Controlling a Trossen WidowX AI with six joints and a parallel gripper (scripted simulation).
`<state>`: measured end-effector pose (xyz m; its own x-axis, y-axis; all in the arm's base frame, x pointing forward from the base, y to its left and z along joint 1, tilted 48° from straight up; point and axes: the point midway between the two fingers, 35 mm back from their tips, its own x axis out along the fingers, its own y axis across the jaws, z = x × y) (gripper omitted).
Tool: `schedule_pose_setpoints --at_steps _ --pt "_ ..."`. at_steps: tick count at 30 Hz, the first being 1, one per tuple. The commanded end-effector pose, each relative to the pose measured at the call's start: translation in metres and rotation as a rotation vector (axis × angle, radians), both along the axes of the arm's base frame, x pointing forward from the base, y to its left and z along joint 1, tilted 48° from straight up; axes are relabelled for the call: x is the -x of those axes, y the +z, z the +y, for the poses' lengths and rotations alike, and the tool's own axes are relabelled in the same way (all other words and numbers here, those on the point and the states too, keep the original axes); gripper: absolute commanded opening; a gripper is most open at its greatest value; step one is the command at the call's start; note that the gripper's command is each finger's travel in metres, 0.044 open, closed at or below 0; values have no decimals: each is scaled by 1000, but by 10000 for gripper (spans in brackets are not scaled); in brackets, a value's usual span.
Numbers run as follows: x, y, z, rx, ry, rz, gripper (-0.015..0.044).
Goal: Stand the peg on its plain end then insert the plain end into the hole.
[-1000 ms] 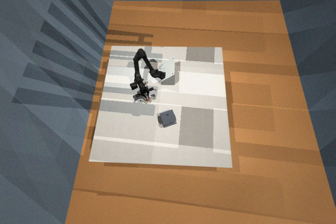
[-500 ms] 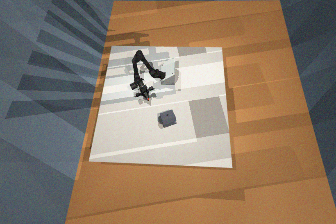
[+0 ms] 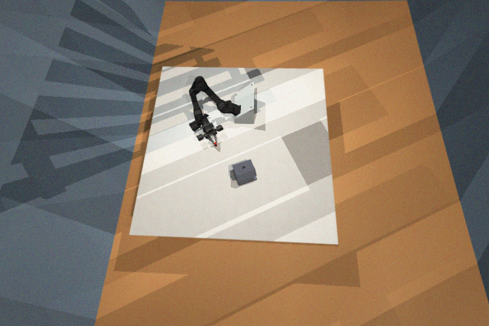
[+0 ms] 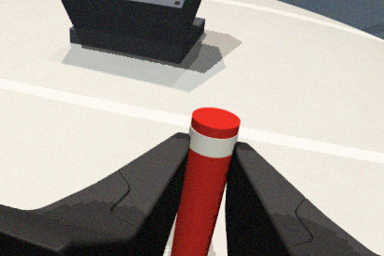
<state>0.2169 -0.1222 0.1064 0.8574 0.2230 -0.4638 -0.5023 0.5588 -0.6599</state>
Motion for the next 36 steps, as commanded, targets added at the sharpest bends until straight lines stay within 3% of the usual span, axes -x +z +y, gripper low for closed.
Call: schedule_pose_setpoints --at_steps 1,36 --pt "0 1 -1 2 -1 0 50" --pt "6 -2 -8 -10 -5 -9 50"
